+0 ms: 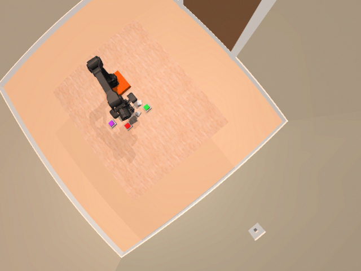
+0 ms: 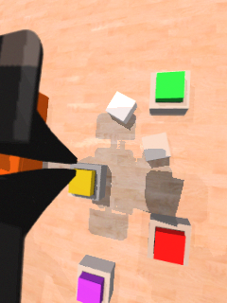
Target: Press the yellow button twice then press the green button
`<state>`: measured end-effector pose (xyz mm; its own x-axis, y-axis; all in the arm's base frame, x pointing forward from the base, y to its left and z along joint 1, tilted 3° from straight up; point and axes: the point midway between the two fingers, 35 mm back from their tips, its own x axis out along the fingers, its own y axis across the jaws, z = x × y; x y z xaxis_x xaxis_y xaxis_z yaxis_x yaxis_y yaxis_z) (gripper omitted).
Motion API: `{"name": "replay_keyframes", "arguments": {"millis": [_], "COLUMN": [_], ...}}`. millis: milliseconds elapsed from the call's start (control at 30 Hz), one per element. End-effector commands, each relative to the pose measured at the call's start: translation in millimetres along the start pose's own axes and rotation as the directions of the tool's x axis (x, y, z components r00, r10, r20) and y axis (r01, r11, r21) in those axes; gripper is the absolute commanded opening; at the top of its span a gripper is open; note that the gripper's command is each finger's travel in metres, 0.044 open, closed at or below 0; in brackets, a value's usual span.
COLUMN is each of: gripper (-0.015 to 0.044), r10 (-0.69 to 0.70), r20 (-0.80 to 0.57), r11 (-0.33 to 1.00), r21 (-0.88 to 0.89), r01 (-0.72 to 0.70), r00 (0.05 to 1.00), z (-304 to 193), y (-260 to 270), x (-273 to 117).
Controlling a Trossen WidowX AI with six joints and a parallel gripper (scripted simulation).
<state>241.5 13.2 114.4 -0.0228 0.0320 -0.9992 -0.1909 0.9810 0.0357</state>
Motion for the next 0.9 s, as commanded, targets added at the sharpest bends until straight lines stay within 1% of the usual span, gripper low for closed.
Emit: {"name": "replay_keyframes", "arguments": {"millis": [0,100,167,333,500,867], "gripper": [0.002,0.002,0.002,0.002,0.002,0.002], "r10": [0.01,0.015,0.017,0.017,0.017,0.017], "r20": [0.013,0.014,0.014,0.014,0.014,0.014], "r11": [1.0,1.0,1.0,1.0,1.0,1.0], "r21": [-0.004,-0.005,-0.005,-0.005,-0.005,-0.005], "r01": [-0.01,-0.015,-0.017,-0.017,-0.017,-0.017], "r00": [1.0,1.0,1.0,1.0,1.0,1.0], "z": [40,62,66,66,67,67], "y": [48,89,99,99,100,100], "x": [-3,-1,0,2,59,67]}}
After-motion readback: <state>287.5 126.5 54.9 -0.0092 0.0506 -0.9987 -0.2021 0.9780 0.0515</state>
